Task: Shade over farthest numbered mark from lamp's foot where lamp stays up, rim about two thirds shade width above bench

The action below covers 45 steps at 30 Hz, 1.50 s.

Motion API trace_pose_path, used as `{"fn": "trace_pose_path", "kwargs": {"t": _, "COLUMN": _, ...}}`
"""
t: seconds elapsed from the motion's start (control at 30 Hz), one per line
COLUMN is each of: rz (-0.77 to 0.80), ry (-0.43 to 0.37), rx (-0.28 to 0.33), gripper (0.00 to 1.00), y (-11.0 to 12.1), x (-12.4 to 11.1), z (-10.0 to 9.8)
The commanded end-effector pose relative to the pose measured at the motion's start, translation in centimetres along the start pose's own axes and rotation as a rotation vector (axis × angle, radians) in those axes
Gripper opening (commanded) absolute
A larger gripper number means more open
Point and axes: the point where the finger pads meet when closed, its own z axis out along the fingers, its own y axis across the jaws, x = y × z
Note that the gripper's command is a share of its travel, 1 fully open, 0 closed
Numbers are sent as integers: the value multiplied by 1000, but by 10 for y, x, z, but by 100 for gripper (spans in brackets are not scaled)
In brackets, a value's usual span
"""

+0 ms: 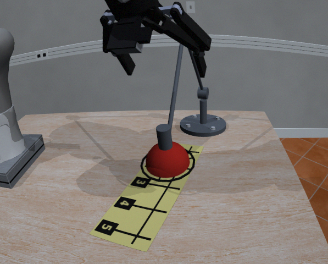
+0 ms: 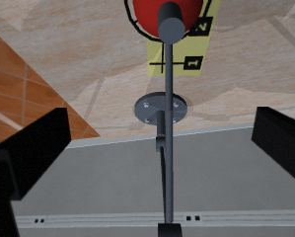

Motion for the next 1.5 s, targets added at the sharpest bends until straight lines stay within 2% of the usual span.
{"fn": "trace_pose_path", "kwargs": {"t": 0.0, "rz": 0, "ry": 0, "rx": 1, "gripper": 100, "y": 0, "x": 0, "z": 0}}
{"fn": "trace_pose_path", "kwargs": {"t": 0.77, "rz": 0, "ry": 0, "rx": 0, "gripper": 100, "y": 0, "x": 0, "z": 0}}
{"fn": "trace_pose_path", "kwargs": {"t": 1.27, "rz": -10, "ry": 200, "rx": -26, "gripper": 100, "y": 14, "x": -28, "z": 7}}
{"fn": "trace_pose_path", "kwargs": {"t": 1.47, "rz": -17, "ry": 197, "rx": -25, "gripper": 100, "y": 14, "x": -26, "z": 18}}
